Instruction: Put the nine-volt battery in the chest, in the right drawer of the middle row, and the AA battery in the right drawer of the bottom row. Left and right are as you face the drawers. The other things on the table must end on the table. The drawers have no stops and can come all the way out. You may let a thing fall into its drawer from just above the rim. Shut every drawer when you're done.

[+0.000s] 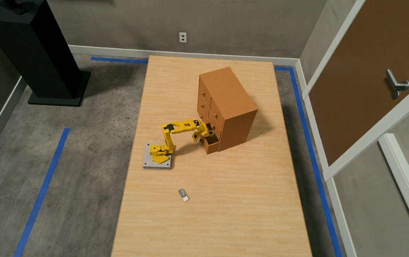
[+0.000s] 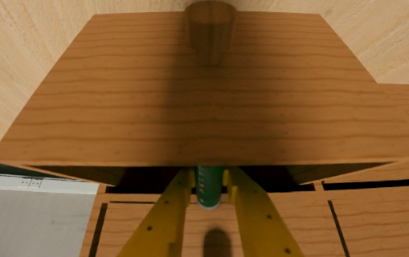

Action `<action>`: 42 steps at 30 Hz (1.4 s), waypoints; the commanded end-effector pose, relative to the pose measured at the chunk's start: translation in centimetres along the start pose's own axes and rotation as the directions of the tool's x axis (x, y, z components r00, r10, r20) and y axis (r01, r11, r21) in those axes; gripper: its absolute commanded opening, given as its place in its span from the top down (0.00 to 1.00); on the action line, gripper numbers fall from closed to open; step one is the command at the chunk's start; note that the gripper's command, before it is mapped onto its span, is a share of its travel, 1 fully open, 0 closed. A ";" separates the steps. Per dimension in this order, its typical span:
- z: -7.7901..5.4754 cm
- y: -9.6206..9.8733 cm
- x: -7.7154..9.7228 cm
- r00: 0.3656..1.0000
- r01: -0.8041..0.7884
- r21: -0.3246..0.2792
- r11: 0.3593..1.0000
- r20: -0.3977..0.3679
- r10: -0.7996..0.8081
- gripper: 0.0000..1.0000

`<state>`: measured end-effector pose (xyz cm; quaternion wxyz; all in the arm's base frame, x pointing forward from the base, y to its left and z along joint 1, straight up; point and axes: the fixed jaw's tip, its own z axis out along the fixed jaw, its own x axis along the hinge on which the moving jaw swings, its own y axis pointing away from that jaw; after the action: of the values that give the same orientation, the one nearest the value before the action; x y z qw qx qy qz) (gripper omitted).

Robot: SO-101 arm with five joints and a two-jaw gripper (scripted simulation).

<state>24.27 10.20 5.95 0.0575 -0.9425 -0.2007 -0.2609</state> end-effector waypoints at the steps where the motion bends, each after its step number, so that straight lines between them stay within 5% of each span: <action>1: 0.3 0.0 -0.5 1.000 0.007 0.002 1.000 0.016 -0.007 0.94; 42: 0.1 0.0 -0.3 1.000 0.005 0.002 1.000 0.016 -0.005 0.75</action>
<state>24.28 10.21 5.97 0.0578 -0.9423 -0.2007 -0.2618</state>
